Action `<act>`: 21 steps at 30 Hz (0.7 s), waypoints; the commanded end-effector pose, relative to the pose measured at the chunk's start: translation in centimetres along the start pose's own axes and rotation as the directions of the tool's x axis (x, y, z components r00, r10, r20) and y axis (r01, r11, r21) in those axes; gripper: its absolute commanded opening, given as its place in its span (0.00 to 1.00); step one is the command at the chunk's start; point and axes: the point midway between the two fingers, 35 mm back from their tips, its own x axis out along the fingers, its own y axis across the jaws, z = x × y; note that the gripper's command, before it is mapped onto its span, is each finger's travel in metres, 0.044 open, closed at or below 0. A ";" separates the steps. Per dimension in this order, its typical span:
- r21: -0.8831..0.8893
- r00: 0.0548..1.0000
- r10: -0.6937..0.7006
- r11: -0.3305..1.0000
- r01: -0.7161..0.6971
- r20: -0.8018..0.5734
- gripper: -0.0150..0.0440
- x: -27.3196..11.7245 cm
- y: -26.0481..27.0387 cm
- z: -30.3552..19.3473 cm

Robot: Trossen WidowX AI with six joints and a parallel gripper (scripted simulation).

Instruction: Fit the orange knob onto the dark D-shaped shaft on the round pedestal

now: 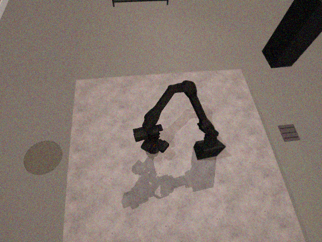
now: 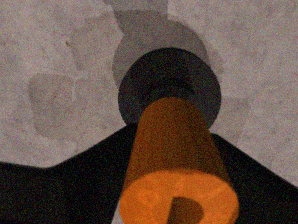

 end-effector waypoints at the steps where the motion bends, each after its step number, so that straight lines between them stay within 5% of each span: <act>1: -0.002 1.000 -0.003 1.000 0.003 -0.001 0.25 -0.2 0.0 0.1; 11: -0.200 1.000 -0.003 0.980 0.003 -0.001 0.25 -0.3 0.0 0.1; 21: -0.210 1.000 -0.003 0.978 0.003 -0.001 0.25 0.0 0.0 0.0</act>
